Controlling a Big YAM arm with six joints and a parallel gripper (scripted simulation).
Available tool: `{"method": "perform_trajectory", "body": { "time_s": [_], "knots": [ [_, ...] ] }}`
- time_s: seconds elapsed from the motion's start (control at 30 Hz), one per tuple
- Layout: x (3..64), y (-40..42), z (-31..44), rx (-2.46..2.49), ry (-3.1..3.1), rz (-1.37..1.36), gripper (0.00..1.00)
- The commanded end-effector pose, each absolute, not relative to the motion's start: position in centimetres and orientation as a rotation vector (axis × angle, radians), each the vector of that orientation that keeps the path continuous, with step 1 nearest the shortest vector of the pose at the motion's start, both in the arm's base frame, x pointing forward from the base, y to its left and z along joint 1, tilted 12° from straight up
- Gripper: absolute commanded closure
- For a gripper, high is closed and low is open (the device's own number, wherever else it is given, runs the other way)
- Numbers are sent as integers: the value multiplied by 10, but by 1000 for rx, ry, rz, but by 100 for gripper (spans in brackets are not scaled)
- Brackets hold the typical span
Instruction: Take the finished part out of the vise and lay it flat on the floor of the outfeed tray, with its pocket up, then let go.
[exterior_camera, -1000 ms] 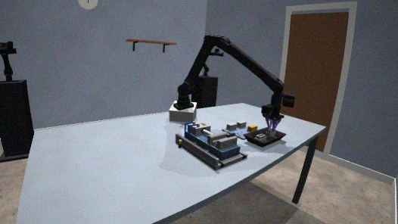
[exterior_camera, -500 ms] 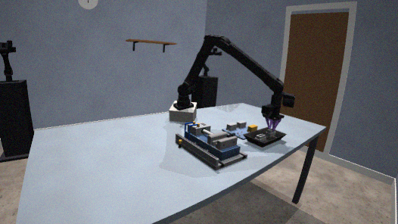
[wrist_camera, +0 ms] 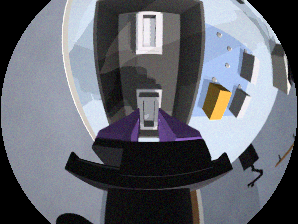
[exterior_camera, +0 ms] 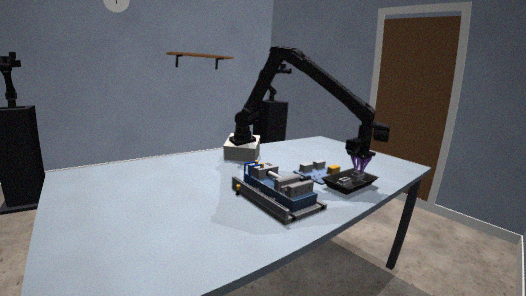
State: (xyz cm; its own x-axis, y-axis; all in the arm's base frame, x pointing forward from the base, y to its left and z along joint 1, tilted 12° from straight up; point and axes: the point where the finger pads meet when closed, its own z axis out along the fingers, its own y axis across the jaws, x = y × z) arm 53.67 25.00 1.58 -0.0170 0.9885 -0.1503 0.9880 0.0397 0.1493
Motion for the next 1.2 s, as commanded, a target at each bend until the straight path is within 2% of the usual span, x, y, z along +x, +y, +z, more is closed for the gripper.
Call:
{"method": "perform_trajectory", "body": {
  "time_s": [0.0,1.17],
  "knots": [
    [547,251,29,2028,2096,58,100],
    [545,248,12,2032,2104,22,100]
  ]
}}
